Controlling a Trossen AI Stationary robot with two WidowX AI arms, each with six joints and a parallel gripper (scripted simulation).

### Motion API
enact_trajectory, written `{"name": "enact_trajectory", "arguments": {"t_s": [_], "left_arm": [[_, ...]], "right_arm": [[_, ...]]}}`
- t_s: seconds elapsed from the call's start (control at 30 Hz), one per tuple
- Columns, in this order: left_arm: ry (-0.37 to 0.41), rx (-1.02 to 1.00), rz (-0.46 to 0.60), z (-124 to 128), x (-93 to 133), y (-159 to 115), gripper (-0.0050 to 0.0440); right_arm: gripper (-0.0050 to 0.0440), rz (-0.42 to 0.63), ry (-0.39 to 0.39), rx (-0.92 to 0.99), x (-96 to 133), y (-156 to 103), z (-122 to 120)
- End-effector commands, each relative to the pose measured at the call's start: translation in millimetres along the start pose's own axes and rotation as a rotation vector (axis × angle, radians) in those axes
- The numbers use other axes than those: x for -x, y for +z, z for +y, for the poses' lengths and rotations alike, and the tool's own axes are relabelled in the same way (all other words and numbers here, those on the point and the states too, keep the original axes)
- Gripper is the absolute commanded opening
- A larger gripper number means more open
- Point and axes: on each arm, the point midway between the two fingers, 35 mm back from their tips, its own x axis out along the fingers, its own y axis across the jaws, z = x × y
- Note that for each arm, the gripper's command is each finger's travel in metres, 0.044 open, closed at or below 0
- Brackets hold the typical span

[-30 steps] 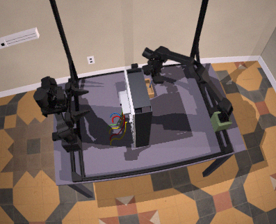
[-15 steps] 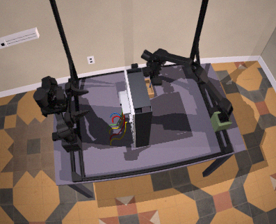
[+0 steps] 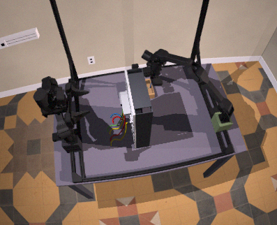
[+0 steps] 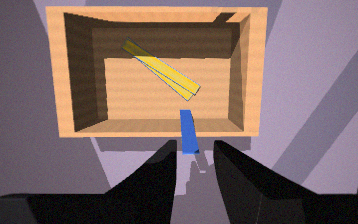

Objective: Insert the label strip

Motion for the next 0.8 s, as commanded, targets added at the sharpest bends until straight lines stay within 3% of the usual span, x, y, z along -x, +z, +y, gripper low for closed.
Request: {"name": "enact_trajectory", "arguments": {"t_s": [0.0,0.2,0.27,0.33,0.37,0.77], "left_arm": [[-0.015,0.013,-0.019,-1.2,3.6,4.8,0.01],[-0.006,0.012,-0.011,0.5,-2.6,3.3,0.01],[-0.001,0.011,-0.006,1.4,-5.6,2.1,0.0055],[0.004,0.01,-0.001,2.1,-8.5,0.7,0.0055],[-0.017,0.01,-0.019,-1.7,3.5,4.9,0.0055],[-0.017,0.01,-0.019,-1.7,3.5,4.9,0.0055]], "right_arm": [[0.044,-0.002,0.001,0.01,0.4,2.6,1.3],[0.044,-0.002,0.001,0.01,0.4,2.6,1.3],[0.044,-0.002,0.001,0.01,0.4,2.6,1.3],[0.044,-0.002,0.001,0.01,0.4,2.6,1.3],[0.044,-0.002,0.001,0.01,0.4,2.6,1.3],[0.044,-0.002,0.001,0.01,0.4,2.6,1.3]]}}
